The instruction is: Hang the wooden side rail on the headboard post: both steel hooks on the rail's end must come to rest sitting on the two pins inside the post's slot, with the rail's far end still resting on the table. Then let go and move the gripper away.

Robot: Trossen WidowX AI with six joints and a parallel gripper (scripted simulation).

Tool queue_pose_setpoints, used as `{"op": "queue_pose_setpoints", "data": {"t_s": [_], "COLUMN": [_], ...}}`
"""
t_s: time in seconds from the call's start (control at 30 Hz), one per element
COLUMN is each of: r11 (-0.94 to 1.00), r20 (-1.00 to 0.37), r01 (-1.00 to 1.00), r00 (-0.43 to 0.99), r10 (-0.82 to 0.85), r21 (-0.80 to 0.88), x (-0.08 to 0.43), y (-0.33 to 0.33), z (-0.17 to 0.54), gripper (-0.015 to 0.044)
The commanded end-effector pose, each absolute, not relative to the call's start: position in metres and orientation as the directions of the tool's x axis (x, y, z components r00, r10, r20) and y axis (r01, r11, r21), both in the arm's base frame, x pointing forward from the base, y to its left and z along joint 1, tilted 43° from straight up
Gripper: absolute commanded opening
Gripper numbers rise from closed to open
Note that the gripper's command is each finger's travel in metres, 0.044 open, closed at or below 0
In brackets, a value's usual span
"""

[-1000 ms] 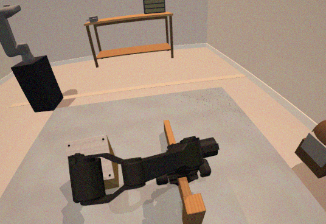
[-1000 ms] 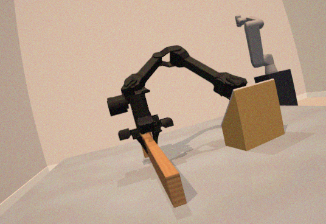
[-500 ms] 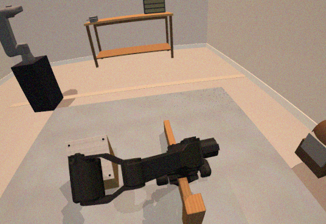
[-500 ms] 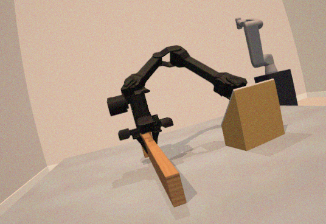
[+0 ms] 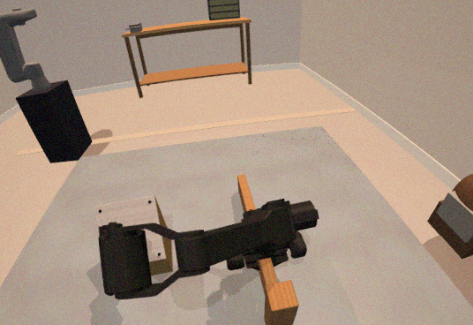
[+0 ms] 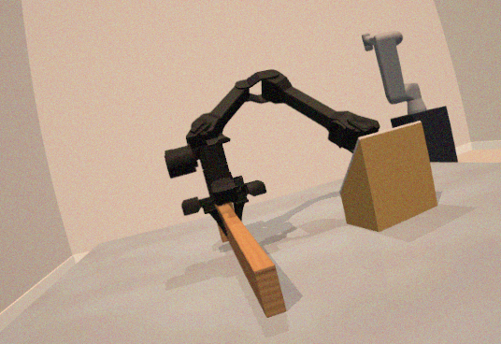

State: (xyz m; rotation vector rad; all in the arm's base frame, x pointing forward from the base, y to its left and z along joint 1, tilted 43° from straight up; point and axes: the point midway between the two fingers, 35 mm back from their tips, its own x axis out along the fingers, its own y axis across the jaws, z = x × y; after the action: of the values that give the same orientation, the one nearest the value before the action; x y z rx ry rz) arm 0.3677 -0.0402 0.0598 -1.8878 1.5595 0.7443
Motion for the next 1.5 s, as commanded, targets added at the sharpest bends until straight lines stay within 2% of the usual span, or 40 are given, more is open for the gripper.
{"op": "queue_pose_setpoints", "data": {"t_s": [0.0,1.47], "r11": [-0.162,-0.162], "r20": [-0.728,-0.728], "r01": [-0.983,-0.983], "r00": [0.173,0.173], "r10": [-0.663,-0.663], "r21": [-0.086,-0.086], "x": [0.3680,0.3684], "y": [-0.0393,-0.0421], "z": [0.0629,0.0671], "gripper": [0.0000,0.0000]}}
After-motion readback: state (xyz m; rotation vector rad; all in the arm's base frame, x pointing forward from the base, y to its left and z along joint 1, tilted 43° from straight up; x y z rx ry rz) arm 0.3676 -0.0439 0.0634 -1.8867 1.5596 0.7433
